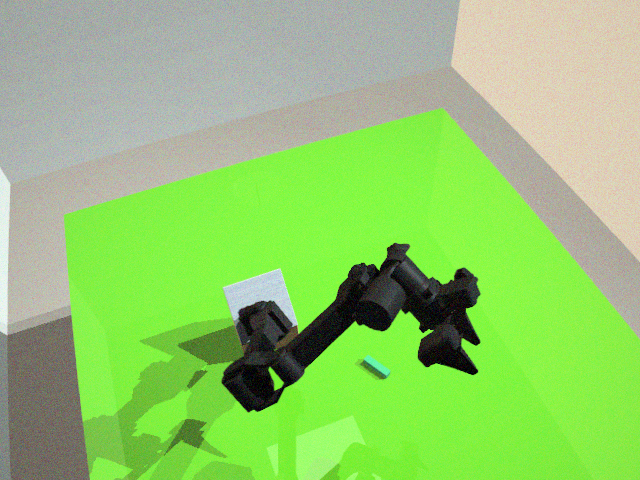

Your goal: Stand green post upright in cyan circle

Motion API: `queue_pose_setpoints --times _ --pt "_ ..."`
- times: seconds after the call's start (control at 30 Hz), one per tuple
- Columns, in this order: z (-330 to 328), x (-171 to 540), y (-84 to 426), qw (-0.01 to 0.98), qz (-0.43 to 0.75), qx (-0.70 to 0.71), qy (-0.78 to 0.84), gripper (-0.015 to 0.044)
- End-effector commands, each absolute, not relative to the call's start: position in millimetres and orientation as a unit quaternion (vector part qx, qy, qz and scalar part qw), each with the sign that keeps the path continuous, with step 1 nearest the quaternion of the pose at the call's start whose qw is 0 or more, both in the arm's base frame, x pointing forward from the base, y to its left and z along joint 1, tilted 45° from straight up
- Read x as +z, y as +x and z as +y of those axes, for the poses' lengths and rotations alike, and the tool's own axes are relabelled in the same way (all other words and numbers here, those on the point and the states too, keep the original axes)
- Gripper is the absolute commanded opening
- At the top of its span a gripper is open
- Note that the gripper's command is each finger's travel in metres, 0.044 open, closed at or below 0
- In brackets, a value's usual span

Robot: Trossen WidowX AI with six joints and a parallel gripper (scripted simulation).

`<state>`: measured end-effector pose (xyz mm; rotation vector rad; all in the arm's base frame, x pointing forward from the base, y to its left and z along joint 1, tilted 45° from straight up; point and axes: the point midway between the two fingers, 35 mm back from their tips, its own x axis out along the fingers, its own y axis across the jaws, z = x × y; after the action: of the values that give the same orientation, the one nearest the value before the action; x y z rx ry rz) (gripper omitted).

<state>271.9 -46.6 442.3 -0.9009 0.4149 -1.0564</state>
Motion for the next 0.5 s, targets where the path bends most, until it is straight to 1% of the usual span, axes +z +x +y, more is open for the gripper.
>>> queue_pose_setpoints --times 0.0,0.17,0.2,0.47 --pt "-47 442 273 0.749 0.188 -0.483 -0.412 0.0374" --pt "-47 435 294 0.768 0.146 -0.482 -0.396 0.0242" --pt "-47 432 300 0.773 0.140 -0.478 -0.392 0.0233" --pt "-45 392 339 0.819 0.132 -0.432 -0.354 0.0233"
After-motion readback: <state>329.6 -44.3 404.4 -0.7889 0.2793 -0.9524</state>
